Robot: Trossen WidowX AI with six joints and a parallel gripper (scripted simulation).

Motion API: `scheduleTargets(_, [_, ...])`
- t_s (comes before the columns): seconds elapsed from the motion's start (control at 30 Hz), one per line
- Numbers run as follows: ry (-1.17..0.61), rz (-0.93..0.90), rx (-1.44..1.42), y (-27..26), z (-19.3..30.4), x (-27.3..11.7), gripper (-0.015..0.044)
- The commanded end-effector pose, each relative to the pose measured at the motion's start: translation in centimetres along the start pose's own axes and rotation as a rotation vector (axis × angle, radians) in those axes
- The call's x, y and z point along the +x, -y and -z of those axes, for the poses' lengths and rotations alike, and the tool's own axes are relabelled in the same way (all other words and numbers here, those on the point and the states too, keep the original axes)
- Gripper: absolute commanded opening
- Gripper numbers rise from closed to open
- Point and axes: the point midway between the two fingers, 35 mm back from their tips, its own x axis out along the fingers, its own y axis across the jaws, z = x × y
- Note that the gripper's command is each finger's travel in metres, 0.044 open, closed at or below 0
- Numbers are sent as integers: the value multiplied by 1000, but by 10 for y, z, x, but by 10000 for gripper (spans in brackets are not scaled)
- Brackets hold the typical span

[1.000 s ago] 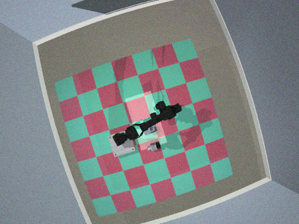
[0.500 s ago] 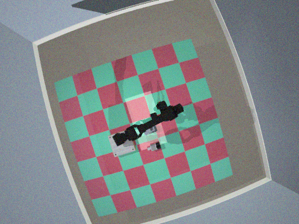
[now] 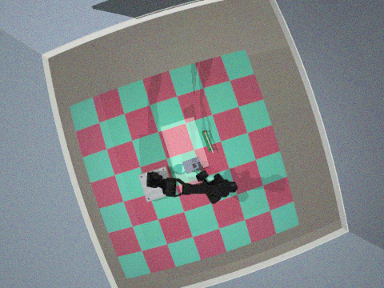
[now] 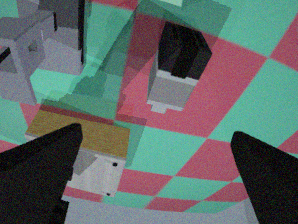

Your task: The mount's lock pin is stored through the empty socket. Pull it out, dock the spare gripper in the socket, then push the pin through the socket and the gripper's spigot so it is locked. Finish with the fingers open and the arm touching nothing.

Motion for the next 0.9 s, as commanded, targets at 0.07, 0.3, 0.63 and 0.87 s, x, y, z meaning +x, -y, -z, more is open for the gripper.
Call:
scheduleTargets(0.07, [-58, -17, 176, 17, 24, 11, 440])
scheduleTargets(0.3, [-79, -33, 181, 19, 16, 27, 440])
scheduleTargets(0.63, [-142, -79, 197, 22, -4, 77, 440])
scheduleTargets(0.87, [-143, -79, 197, 23, -8, 85, 440])
